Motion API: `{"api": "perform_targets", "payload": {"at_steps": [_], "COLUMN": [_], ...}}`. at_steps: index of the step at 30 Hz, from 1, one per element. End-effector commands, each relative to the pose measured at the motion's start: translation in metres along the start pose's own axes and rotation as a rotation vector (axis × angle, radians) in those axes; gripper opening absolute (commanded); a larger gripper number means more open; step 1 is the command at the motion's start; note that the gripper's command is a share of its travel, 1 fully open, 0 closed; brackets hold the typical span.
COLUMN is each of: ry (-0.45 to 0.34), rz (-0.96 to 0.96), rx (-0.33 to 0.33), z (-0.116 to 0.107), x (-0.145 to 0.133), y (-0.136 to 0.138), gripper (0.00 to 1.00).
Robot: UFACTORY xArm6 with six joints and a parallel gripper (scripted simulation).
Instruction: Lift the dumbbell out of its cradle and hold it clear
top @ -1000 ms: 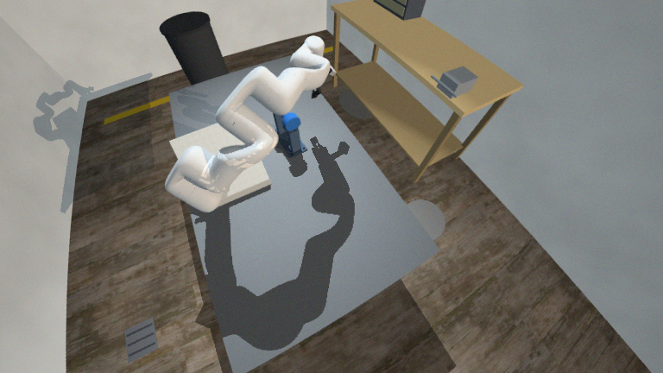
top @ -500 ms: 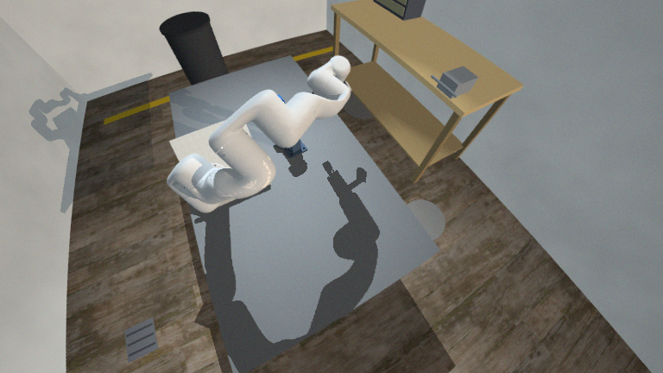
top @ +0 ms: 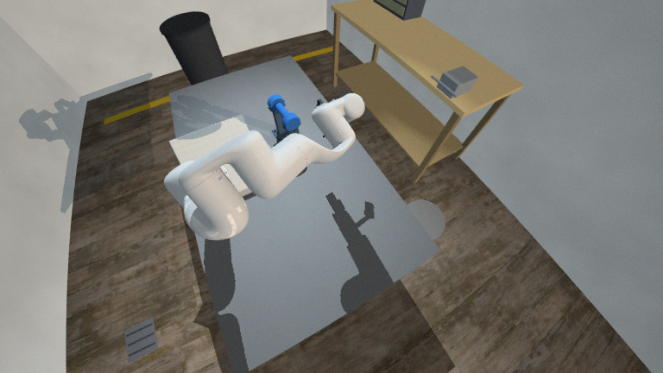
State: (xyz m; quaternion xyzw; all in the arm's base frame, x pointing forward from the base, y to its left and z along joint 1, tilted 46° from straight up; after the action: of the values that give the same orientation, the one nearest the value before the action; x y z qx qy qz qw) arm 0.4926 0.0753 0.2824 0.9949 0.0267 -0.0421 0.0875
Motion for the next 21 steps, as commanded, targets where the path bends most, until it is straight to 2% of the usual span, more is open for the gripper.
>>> {"api": "perform_targets", "payload": {"at_steps": [1, 4, 6, 9, 10, 11, 12, 13, 15, 16, 21], "ry": [0.027, 0.027, 0.058, 0.058, 0.076, 0.076, 0.066, 0.022, 0.022, -0.018, -0.021], "rz": [0.005, 0.005, 0.014, 0.014, 0.017, 0.017, -0.044, -0.178, -0.178, -0.299, -0.308], "rx": [0.063, 0.063, 0.128, 0.128, 0.158, 0.158, 0.153, 0.108, 0.108, 0.065, 0.063], "z": [-0.022, -0.022, -0.038, -0.038, -0.043, -0.043, -0.041, -0.030, -0.030, -0.018, -0.018], "x": [-0.031, -0.031, -0.071, -0.071, -0.091, -0.091, -0.095, -0.082, -0.082, -0.071, -0.071], "y": [0.031, 0.031, 0.062, 0.062, 0.074, 0.074, 0.070, 0.046, 0.046, 0.022, 0.022], "gripper": [1.00, 1.00, 1.00, 1.00, 1.00, 1.00, 1.00, 1.00, 1.00, 1.00, 1.00]}}
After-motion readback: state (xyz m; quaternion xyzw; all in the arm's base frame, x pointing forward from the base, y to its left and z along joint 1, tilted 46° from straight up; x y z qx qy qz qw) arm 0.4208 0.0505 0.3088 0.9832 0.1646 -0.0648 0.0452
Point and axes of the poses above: the point where the finger pads meet when closed, its own z axis out along the fingers, its own y axis across the jaws, x = y × z, the point moved 10 cm from there along -z, back along the fingers, and after that the axes turned 2 degrees about -z, right-handed, at the moved point
